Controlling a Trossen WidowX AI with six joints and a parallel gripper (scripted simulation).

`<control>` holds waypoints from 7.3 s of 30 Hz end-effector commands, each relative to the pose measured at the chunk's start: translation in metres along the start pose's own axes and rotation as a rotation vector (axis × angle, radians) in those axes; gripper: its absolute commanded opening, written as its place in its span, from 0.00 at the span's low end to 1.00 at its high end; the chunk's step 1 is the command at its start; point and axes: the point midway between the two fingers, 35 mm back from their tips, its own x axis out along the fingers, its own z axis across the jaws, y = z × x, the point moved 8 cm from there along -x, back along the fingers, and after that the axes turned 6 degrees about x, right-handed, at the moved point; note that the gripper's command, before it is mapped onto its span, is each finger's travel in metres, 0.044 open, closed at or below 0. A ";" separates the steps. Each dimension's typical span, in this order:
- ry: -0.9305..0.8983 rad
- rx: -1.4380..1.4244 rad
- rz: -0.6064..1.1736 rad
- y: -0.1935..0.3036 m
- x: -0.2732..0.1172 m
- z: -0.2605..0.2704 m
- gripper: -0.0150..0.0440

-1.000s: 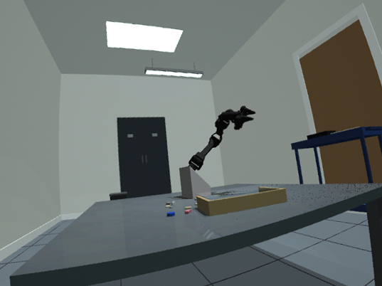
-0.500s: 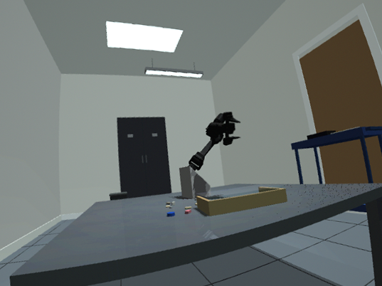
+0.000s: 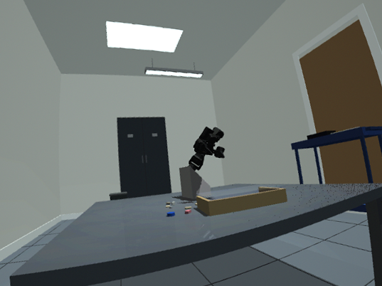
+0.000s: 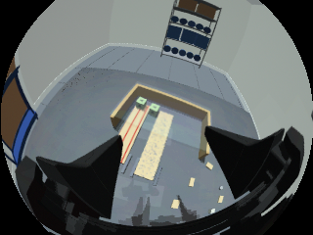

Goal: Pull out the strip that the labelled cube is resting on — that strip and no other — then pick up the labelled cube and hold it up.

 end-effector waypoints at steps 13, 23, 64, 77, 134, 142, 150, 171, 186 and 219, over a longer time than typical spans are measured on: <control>0.055 0.282 0.064 0.033 -0.005 -0.011 0.93; 0.049 0.331 0.294 0.011 0.053 -0.009 0.58; 0.104 0.457 1.019 -0.003 0.182 0.084 0.25; 0.105 0.457 1.019 0.015 0.194 0.088 0.25; 0.102 0.459 1.020 0.053 0.215 0.095 0.25; 0.102 0.459 1.020 0.054 0.215 0.095 0.25; 0.102 0.459 1.020 0.055 0.216 0.095 0.25; 0.102 0.460 1.020 0.063 0.204 0.101 0.25; 0.102 0.461 1.021 0.075 0.185 0.109 0.25; 0.103 0.463 1.023 0.099 0.145 0.126 0.25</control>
